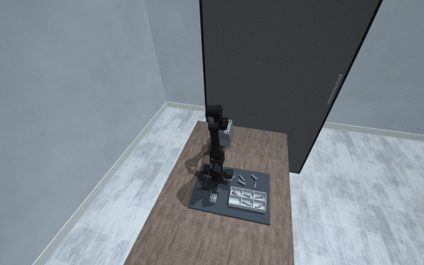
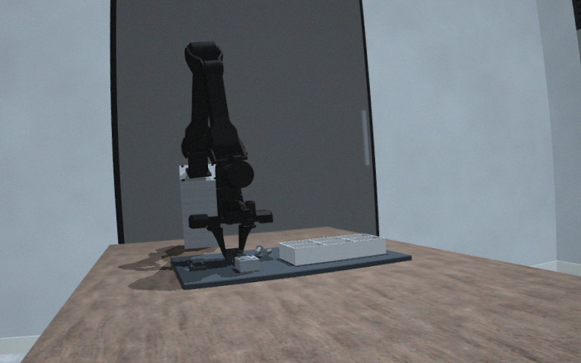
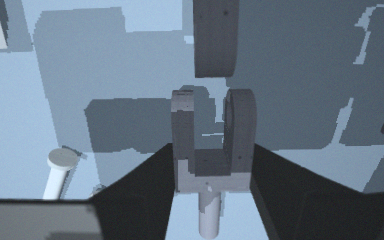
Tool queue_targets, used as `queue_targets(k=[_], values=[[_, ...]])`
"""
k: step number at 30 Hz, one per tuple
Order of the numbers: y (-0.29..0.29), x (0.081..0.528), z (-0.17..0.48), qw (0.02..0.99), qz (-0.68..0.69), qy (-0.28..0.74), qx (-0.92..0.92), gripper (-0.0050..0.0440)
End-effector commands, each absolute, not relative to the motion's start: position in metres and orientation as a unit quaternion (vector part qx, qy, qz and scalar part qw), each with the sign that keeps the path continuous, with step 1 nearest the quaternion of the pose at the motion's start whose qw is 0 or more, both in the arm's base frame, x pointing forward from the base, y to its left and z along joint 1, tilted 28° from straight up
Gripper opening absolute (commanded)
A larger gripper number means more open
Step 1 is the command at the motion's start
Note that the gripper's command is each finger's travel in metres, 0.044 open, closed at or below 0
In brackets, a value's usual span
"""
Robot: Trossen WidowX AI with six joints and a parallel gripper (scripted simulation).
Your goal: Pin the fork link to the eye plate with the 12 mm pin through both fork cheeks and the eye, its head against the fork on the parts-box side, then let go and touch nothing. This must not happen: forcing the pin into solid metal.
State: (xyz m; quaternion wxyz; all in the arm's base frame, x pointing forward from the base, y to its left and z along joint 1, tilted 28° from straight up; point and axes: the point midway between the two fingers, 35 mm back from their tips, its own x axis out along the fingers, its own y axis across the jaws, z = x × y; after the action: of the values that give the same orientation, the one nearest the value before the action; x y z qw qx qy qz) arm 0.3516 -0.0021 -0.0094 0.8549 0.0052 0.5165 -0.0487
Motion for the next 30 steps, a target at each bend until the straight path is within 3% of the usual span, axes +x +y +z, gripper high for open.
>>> queue_targets(k=[1, 30], values=[[-0.0019, 0.3519, -0.01, 0.855, -0.047, 0.517, 0.005, 0.0123], [-0.0018, 0.3547, -0.0102, 0.855, -0.047, 0.517, 0.005, 0.0123]])
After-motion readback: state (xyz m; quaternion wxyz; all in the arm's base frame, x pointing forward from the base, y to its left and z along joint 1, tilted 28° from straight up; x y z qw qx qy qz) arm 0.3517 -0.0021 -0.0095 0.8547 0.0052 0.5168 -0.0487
